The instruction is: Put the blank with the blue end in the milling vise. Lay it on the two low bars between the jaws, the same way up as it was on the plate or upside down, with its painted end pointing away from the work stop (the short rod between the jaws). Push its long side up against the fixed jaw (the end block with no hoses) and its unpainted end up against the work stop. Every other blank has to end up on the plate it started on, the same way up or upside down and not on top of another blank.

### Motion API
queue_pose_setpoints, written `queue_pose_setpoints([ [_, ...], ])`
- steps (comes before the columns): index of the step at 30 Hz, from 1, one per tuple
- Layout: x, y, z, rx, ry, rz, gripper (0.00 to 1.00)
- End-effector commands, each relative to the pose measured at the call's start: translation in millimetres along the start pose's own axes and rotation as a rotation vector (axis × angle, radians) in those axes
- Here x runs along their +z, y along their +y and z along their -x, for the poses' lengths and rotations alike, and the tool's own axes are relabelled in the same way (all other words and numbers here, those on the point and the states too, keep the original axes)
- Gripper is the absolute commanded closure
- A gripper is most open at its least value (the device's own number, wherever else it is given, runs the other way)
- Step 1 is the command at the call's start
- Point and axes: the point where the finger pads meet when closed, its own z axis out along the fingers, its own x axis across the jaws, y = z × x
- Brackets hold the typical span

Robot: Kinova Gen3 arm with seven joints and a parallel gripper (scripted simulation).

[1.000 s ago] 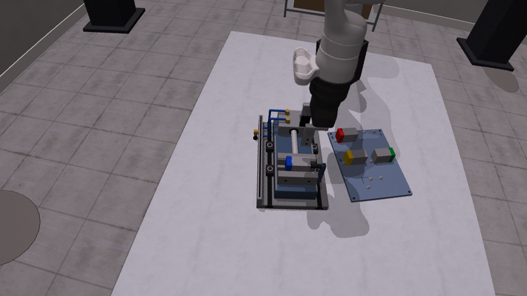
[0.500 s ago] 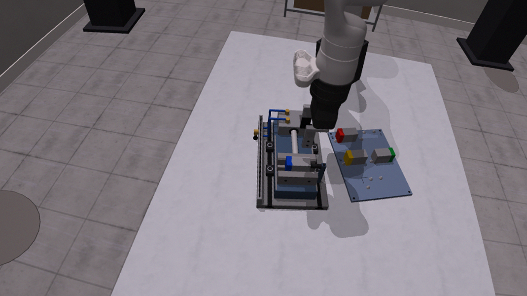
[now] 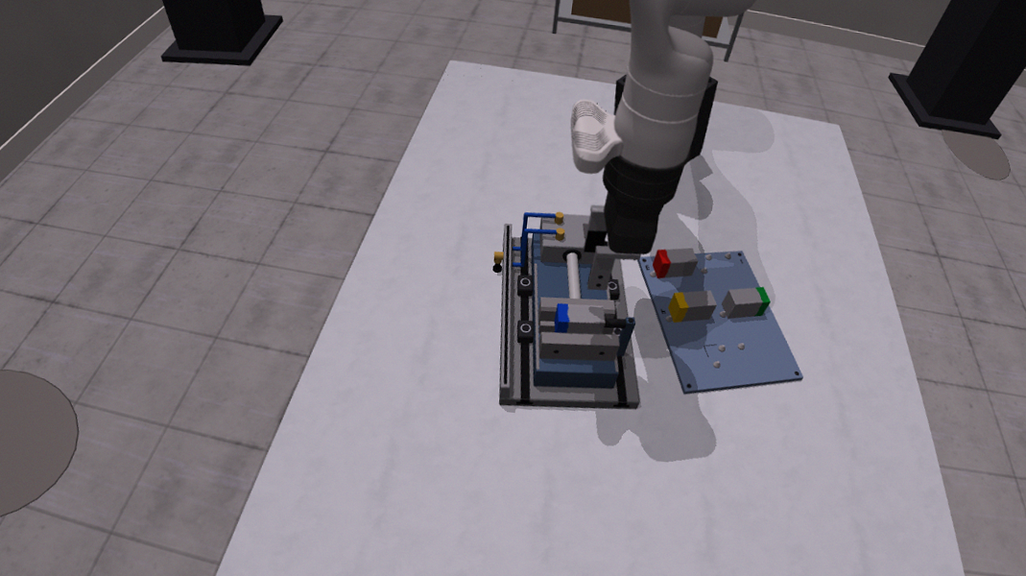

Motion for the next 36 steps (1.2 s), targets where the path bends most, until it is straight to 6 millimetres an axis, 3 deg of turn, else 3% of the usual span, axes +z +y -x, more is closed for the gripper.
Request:
queue_pose_setpoints([
  [1,3.6,-3.2,-2.2,0.002,0.003,-0.005,0.00],
  [36,7.7,-4.3,-3.7,0.002,0.003,-0.006,0.00],
])
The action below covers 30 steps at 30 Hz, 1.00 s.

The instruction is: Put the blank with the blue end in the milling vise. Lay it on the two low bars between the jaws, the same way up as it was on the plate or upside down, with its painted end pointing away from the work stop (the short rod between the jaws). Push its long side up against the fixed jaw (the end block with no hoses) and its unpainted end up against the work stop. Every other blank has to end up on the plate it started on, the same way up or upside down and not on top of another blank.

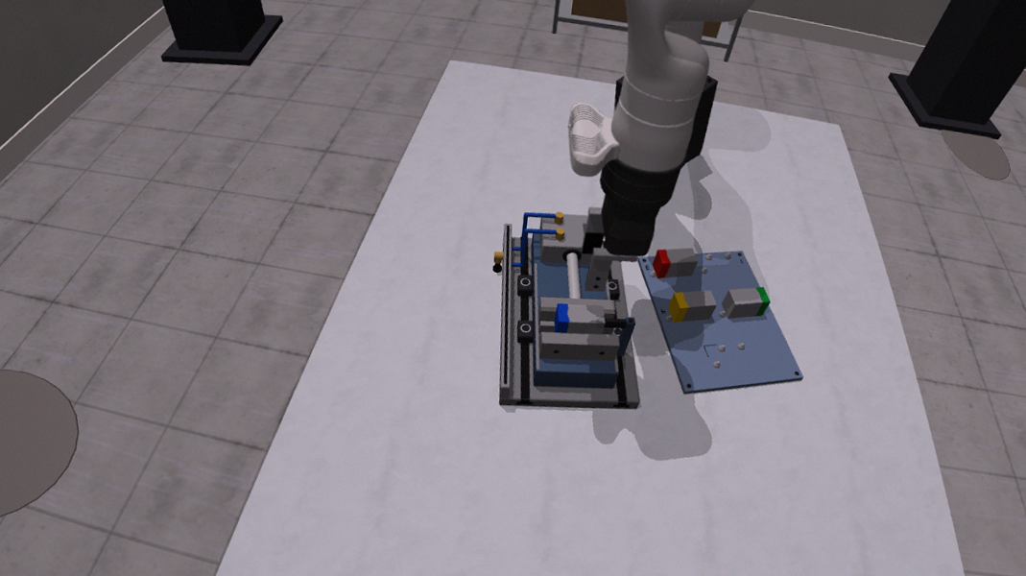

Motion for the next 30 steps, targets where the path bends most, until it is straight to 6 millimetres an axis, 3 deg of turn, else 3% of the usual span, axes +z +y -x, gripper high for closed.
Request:
queue_pose_setpoints([
  [1,2.5,-2.7,-1.6,0.002,0.002,-0.005,0.00],
  [30,-0.1,-0.5,0.1,0.001,-0.001,-0.001,0.00],
])
